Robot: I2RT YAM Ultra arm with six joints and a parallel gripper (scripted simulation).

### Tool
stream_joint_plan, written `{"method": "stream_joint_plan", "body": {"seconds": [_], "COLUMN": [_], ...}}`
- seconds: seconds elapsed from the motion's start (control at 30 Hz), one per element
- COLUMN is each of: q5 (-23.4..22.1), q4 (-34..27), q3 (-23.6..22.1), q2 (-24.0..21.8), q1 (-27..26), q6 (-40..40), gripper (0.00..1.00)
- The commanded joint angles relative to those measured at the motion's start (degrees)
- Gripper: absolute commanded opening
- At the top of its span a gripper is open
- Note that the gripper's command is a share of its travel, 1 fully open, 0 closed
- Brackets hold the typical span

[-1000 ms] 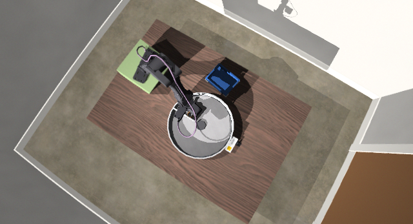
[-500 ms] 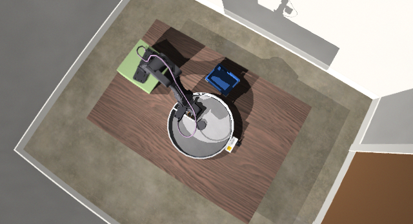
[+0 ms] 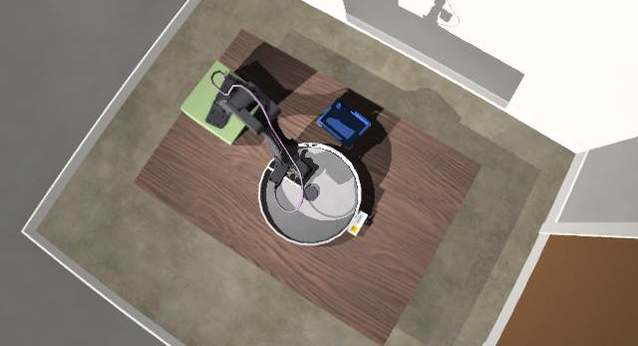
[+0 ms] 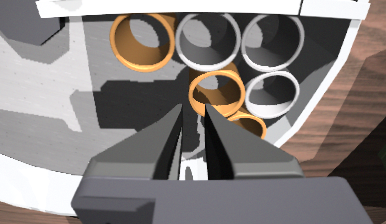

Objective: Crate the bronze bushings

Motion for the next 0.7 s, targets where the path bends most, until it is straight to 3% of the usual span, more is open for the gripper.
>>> {"method": "stream_joint_plan", "body": {"seconds": [0.0,0.67], "q5": [1.39,1.38], "q4": [0.39,0.51], "q3": [0.5,-1.31], "q2": [-1.67,-1.76], "q1": [0.36,0.12], "q6": [0.5,0.29], "gripper": [0.15,0.15]}}
